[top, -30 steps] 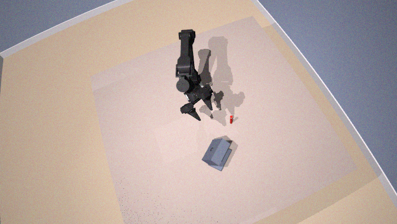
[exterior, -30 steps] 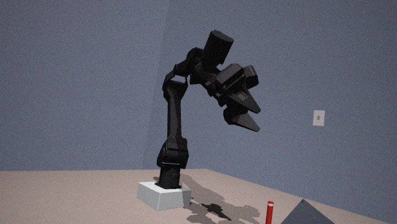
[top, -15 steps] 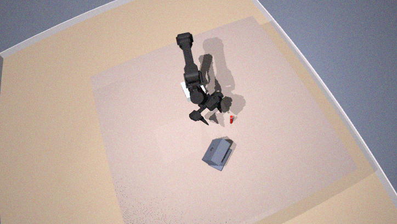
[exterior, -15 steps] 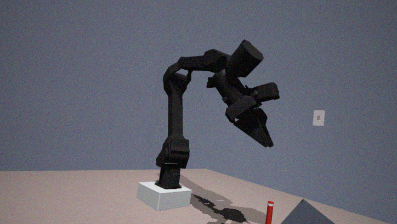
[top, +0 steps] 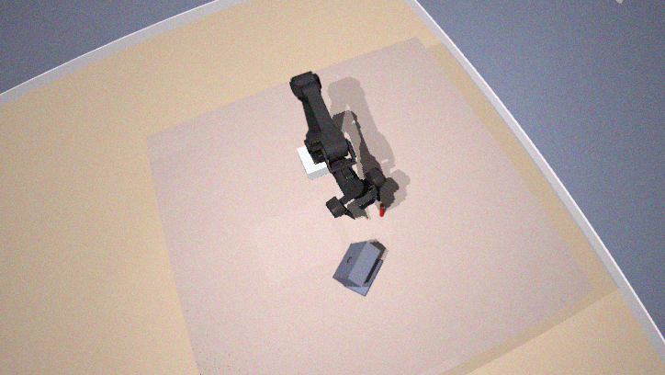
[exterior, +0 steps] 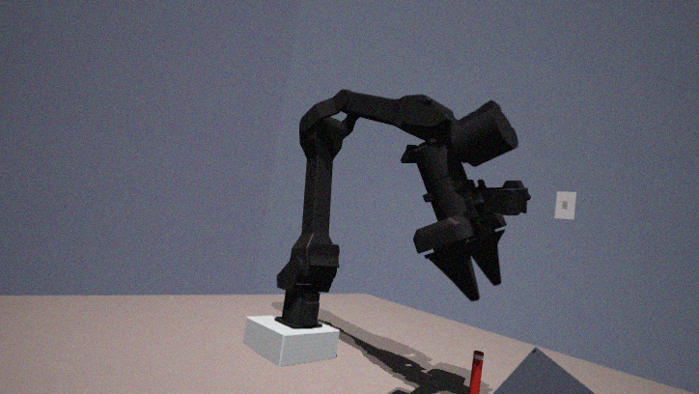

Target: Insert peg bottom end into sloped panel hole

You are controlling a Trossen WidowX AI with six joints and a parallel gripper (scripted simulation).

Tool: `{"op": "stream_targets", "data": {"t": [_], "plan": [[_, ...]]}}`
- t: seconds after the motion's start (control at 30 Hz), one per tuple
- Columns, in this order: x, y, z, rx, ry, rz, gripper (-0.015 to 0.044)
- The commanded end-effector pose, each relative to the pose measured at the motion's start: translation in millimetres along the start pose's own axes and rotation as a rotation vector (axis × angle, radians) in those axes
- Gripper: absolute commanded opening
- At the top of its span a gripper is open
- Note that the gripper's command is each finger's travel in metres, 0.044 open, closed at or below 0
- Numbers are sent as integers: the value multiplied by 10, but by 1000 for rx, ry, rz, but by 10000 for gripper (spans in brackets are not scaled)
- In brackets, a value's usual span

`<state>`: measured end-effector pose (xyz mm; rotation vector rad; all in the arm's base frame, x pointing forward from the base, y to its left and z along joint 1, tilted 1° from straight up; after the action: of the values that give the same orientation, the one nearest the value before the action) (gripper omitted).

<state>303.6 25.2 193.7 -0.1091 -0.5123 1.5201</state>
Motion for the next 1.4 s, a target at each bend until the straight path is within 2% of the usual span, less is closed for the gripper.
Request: {"op": "stream_targets", "data": {"t": [0.0,0.77,0.97,1.37], "plan": [[99,0,-101,54,23,-69,440],[571,279,-658,301,243,-368,440],[675,372,-769,334,323,-431,440],[666,413,-853,334,325,-433,440]]}}
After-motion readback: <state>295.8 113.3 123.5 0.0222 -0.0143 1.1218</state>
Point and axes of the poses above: the point midway between the two fingers, 35 mm back from their tips, its own z axis back along the fingers, its own x axis across the jaws, y = z × x, the point moved 4 cm from there along z, back along the fingers, and after that the axes turned 10 degrees about -z, right-handed, at the moved point
